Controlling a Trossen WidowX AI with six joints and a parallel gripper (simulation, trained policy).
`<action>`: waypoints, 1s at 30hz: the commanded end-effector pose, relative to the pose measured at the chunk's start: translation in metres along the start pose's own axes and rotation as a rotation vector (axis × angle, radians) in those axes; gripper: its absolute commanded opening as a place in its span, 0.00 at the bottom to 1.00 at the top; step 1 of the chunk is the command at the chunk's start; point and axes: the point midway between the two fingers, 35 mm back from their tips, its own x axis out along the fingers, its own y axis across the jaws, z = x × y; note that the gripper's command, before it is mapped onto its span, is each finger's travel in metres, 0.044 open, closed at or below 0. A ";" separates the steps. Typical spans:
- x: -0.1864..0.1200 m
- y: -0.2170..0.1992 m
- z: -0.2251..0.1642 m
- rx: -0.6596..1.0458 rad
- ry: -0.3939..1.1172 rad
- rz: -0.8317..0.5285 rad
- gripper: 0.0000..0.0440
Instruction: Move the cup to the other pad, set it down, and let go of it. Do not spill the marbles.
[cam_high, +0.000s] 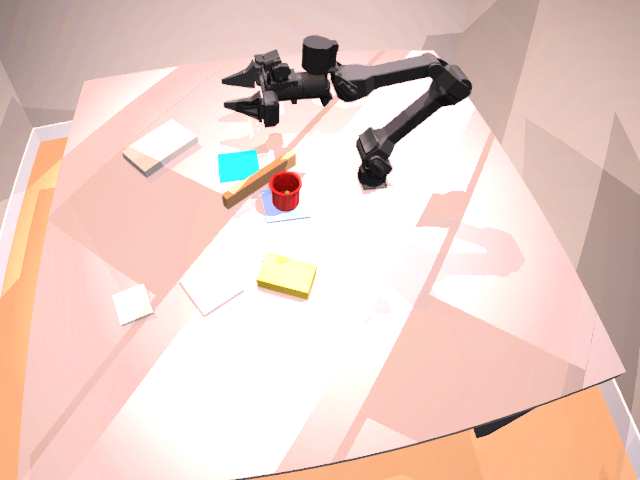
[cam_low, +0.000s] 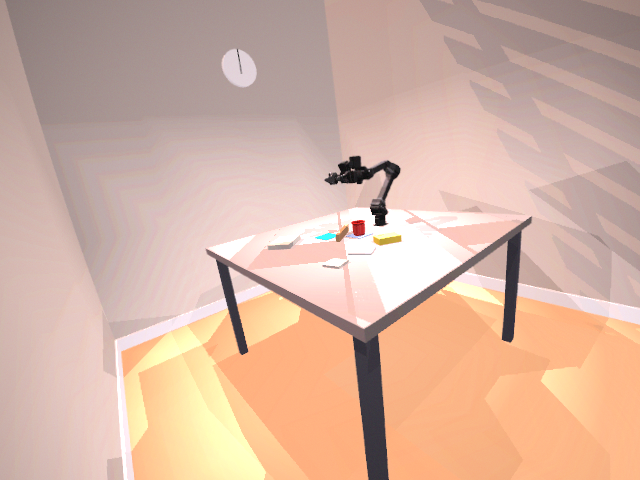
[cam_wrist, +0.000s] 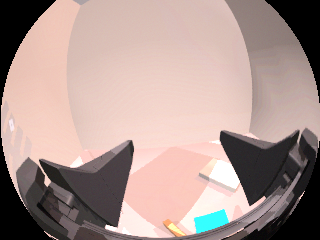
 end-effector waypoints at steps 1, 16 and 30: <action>-0.001 0.000 0.000 0.002 0.002 0.000 0.85; -0.007 0.004 -0.005 0.070 0.120 0.001 0.20; -0.009 0.016 -0.007 0.213 0.278 0.015 0.22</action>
